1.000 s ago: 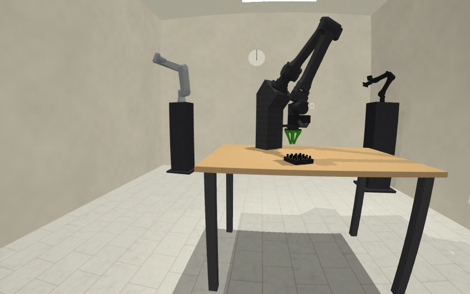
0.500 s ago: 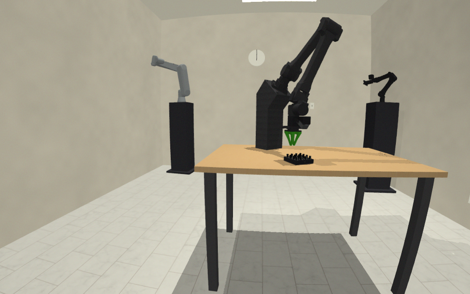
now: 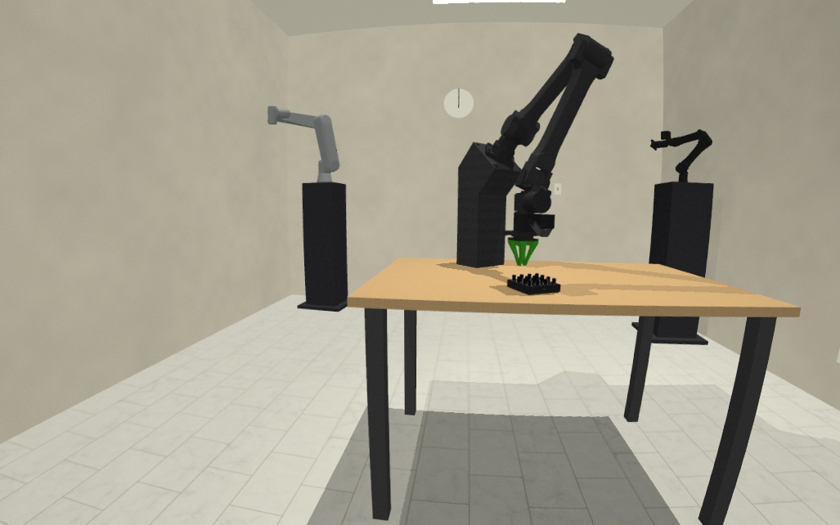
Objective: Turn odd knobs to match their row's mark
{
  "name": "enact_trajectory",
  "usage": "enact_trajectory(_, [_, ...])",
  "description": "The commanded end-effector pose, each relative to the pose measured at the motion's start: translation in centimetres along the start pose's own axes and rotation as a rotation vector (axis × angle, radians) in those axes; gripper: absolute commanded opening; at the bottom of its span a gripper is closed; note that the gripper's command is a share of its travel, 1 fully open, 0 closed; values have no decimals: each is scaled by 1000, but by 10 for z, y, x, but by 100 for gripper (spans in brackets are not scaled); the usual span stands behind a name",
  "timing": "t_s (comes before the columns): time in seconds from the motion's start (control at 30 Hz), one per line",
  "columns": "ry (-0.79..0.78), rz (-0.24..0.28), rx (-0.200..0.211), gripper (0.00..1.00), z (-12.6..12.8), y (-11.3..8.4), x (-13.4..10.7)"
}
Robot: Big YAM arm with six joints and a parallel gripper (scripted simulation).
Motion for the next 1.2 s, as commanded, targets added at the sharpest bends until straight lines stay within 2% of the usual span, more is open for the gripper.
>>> enact_trajectory(0.0, [0,-9,4,18,3,9,3])
enact_trajectory(0.57, [-1,-8,5,18,3,23,3])
enact_trajectory(1.17, [0,-8,3,18,2,23,3])
Point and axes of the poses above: the point where the finger pads meet when closed, its own y axis out along the fingers, its own z axis across the jaws, x = y × z, the point moved 5 cm from there along -y, back along the fingers, and after that the axes turned 4 degrees about -y, right-handed, at the moved point
